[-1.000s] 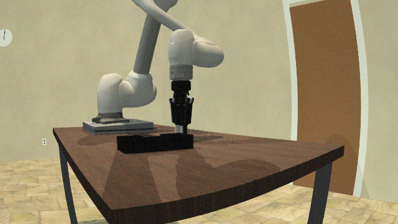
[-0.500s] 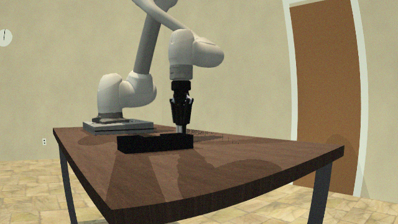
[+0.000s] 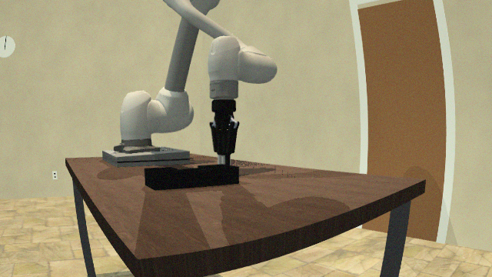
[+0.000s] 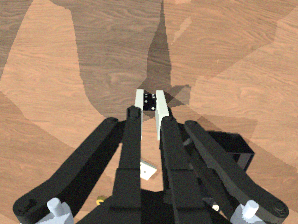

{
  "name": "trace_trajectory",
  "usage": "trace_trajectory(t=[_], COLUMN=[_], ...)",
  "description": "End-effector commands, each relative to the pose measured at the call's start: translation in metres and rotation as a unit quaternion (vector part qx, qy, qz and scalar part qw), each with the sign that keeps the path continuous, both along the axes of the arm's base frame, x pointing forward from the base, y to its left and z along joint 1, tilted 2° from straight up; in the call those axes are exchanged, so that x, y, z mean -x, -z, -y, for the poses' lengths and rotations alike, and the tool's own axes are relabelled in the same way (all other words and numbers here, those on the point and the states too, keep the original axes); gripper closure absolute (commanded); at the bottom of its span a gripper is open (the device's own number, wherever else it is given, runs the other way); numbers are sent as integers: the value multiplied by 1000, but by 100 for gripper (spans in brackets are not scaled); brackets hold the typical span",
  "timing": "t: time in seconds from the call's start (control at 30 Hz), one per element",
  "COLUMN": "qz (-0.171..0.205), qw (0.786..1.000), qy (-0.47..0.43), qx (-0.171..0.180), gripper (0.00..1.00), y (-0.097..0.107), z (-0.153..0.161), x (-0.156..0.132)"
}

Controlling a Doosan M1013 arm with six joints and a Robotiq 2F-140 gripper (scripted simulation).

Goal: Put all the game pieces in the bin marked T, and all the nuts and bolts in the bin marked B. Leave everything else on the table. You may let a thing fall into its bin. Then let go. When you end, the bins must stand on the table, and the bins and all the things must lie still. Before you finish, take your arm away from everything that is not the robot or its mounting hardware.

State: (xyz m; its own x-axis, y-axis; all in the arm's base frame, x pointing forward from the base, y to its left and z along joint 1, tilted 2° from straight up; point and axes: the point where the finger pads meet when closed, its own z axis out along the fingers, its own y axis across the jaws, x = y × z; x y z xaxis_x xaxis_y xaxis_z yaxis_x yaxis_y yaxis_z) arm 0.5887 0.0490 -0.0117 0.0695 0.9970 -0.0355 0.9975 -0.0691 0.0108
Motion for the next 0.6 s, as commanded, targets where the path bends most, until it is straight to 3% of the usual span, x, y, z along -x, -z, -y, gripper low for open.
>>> trace_trajectory(t=[0.0, 0.1, 0.57], qz=[0, 0, 0], qw=[1000, 1000, 1000], qy=[0, 0, 0], qx=[0, 0, 0], gripper=[93, 93, 93], y=[0, 0, -40], z=[0, 0, -1], x=[0, 0, 0])
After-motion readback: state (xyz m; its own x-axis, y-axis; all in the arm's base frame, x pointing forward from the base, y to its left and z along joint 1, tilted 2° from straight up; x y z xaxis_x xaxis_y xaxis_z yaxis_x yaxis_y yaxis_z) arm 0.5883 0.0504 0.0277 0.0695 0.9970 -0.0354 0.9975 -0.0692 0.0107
